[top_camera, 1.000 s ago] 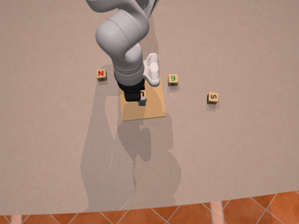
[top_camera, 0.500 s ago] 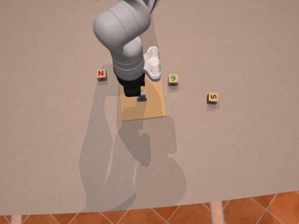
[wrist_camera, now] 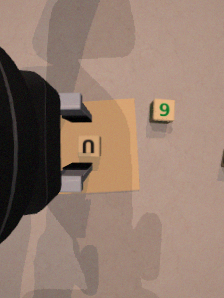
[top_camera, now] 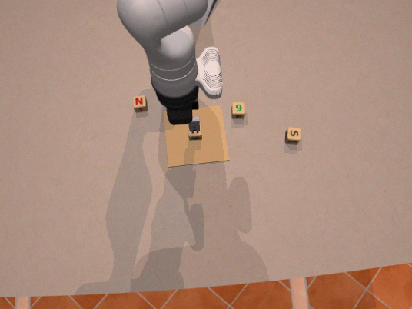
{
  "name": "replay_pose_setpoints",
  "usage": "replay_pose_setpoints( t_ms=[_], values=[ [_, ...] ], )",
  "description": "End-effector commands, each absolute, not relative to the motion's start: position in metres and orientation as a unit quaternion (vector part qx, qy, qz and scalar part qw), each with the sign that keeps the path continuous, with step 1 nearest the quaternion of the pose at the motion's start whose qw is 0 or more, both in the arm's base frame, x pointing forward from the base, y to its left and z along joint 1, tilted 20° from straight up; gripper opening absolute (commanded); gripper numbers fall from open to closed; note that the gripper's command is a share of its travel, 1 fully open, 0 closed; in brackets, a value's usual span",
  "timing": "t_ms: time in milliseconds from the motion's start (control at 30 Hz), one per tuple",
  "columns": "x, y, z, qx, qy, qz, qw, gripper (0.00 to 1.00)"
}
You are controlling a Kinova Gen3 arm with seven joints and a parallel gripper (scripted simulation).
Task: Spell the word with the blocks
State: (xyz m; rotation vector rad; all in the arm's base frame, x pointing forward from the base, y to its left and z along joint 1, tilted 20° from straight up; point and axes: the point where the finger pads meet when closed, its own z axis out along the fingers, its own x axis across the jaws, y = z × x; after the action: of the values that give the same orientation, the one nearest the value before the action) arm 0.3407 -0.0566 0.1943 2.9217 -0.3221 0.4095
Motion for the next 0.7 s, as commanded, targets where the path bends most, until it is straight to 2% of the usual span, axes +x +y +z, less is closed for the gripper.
replay_pose_setpoints(
  t_ms=[0,233,267,667],
  values=[
    [0.3433,-0.0556,0.2053,0.979,-0.108,0.148,0.086,0.87],
    [0.3427,-0.0551,0.2072,0.979,-0.108,0.148,0.086,0.87],
    [0.3427,-0.0551,0.2072,0.979,-0.108,0.148,0.086,1.00],
    [0.3427,-0.0551,0.2072,0.979,-0.108,0.148,0.086,1.00]
  ],
)
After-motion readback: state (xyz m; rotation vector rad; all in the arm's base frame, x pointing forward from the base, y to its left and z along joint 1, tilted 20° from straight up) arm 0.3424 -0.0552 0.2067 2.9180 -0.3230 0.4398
